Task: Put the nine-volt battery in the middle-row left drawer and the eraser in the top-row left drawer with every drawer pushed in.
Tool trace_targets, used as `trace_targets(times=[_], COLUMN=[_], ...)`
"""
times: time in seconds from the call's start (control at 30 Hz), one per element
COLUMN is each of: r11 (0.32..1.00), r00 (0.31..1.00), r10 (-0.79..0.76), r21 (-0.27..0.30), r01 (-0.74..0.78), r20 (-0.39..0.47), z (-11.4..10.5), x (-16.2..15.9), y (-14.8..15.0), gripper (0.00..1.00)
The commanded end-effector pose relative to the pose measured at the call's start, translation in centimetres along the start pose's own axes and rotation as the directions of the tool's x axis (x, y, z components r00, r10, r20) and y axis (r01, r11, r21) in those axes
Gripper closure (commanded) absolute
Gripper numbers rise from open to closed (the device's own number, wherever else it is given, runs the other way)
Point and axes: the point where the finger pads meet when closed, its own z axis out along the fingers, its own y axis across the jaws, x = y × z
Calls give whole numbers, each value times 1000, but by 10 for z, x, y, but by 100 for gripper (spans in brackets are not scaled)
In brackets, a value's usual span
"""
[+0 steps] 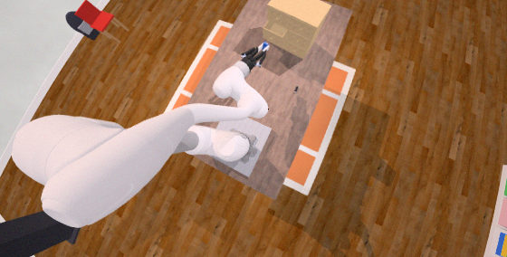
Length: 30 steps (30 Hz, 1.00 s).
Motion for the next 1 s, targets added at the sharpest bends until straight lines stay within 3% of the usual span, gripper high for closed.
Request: trace_targets(times=[0.0, 0.5, 0.97], r11=[1000, 1000, 1000], r00=[1000, 1000, 1000], r10=[0, 0, 0], r21=[1, 1, 1], r01=[0, 0, 0], r20=[-3, -4, -4], z=[0, 2, 20], x=[0, 1, 7], y=[0, 0, 0], gripper=[86, 86, 86])
